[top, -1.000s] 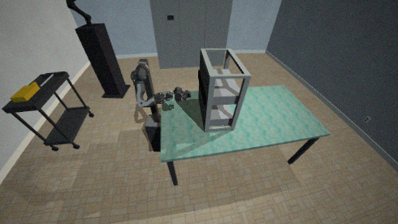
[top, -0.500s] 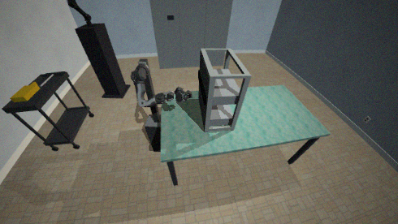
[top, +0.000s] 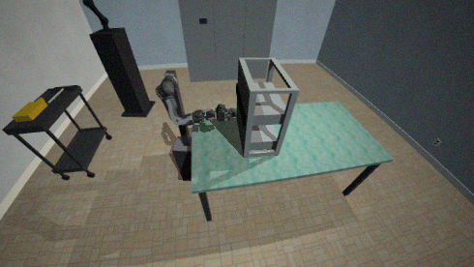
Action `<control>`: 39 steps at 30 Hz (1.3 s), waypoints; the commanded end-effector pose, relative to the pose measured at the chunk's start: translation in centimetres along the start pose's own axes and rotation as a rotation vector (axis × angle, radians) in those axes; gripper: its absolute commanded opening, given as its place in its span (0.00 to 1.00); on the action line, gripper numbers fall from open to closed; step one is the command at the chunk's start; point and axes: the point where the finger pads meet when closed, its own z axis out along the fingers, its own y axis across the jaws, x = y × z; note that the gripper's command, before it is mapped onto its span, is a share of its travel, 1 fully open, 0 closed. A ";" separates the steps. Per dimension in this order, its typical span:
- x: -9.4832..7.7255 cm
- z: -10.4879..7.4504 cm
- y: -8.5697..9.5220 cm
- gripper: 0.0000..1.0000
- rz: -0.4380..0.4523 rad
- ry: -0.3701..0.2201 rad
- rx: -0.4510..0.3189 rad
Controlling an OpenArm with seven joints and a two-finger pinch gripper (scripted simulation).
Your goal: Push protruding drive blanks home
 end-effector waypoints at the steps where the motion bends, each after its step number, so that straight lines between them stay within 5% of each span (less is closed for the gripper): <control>1: 0.2 0.1 0.4 0.00 -0.006 0.008 -0.014; 39: 0.5 0.2 0.8 0.00 -0.006 0.009 -0.016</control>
